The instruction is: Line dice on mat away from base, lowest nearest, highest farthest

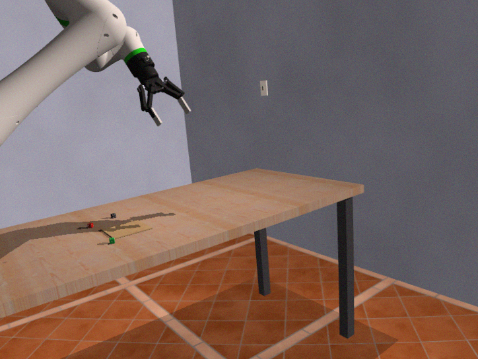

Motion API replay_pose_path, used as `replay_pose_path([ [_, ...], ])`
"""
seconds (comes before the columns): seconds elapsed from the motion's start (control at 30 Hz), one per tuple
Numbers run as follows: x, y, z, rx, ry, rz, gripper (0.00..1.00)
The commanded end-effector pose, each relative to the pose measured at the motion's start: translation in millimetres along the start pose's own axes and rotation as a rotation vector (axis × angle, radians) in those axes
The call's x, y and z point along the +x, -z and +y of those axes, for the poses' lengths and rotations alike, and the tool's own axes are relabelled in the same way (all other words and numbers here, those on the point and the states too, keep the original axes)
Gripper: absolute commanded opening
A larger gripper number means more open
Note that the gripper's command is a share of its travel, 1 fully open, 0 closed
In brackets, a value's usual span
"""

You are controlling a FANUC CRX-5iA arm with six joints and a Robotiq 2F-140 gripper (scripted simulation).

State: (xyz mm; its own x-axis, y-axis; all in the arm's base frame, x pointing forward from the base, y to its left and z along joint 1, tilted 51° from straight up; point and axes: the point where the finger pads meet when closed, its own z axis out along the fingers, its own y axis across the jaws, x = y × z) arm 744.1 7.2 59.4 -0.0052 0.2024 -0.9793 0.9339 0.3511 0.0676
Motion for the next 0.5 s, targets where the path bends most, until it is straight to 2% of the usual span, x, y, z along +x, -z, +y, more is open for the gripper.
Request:
replay_pose_path([
  [0.0,-4.6,-18.6,-14.2,0.007,0.043,0.025,1.00],
  [0.1,-14.6,-64.6,-60.7,0.026,0.157,0.095,1.00],
  [0.13,-14.6,-64.6,-60.7,0.026,0.157,0.095,1.00],
  [0.17,-17.2,-81.4,-83.4,0.033,0.205,0.129,1.00],
  [0.23,-17.5,-82.5,-84.5,0.033,0.205,0.129,1.00],
  [0.27,-19.5,-99.9,-112.5,0.040,0.257,0.167,1.00],
  [0.3,-19.5,-99.9,-112.5,0.040,0.257,0.167,1.00],
  [0.33,-20.1,-114.4,-141.9,0.046,0.309,0.209,1.00],
  [0.4,-20.1,-114.4,-141.9,0.046,0.309,0.209,1.00],
  [0.43,-19.7,-129.3,-177.9,0.050,0.360,0.253,1.00],
  [0.47,-19.7,-129.3,-177.9,0.050,0.360,0.253,1.00],
])
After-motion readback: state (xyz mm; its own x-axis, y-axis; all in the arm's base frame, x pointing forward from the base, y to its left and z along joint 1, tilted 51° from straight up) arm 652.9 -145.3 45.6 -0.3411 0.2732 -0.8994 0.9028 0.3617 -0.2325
